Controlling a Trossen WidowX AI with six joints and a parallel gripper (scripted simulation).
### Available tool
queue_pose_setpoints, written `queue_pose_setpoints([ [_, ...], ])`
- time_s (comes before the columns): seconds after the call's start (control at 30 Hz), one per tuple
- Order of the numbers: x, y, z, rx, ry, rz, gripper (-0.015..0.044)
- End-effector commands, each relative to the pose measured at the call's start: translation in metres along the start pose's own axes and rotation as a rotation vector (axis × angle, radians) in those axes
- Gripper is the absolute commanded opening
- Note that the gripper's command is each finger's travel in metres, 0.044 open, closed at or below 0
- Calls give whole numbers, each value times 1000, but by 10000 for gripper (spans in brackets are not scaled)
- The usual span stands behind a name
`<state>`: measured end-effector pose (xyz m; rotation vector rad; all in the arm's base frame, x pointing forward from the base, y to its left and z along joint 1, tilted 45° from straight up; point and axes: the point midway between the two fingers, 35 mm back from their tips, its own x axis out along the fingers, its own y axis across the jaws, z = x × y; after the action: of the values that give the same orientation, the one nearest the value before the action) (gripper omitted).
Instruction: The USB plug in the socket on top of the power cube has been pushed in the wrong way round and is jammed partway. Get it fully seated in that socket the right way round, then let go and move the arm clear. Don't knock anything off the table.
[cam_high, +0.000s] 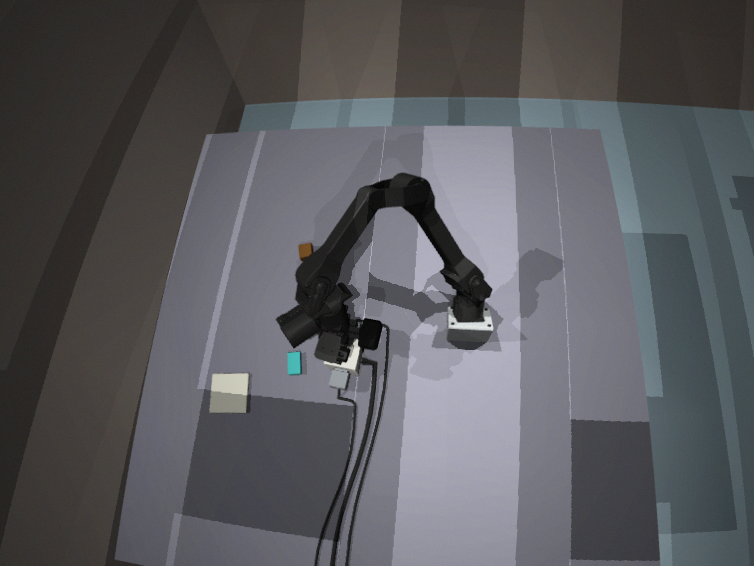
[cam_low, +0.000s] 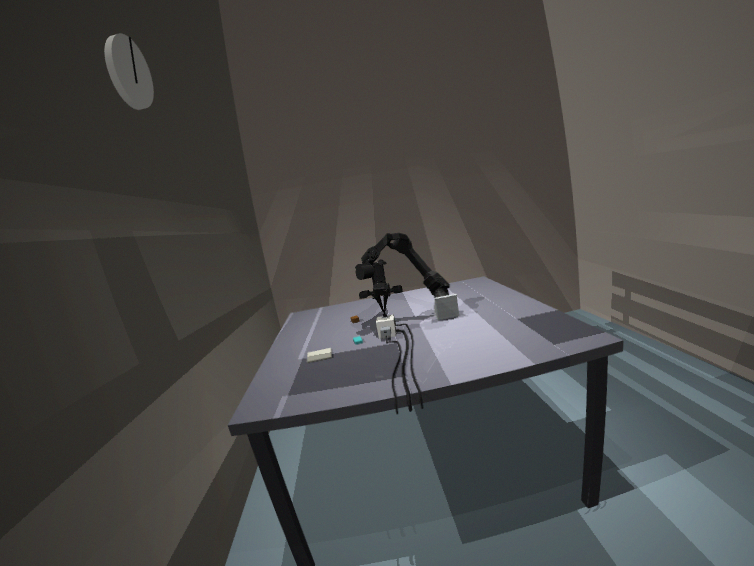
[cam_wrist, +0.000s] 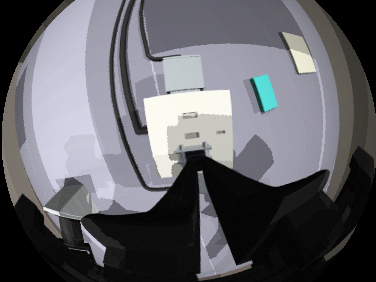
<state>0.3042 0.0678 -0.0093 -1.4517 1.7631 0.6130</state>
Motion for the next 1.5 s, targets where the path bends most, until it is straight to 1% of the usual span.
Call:
queue_pose_setpoints([
  [0.0, 2, 0, -1, -2, 6, -2, 0],
  [1.03, 3, 0, -1, -2, 6, -2, 0],
  [1.13, 1, 0, 0, 0, -1, -2, 79],
  [1.17, 1, 0, 0, 0, -1, -2, 95],
  [1.47, 1, 0, 0, 0, -1, -2, 95],
])
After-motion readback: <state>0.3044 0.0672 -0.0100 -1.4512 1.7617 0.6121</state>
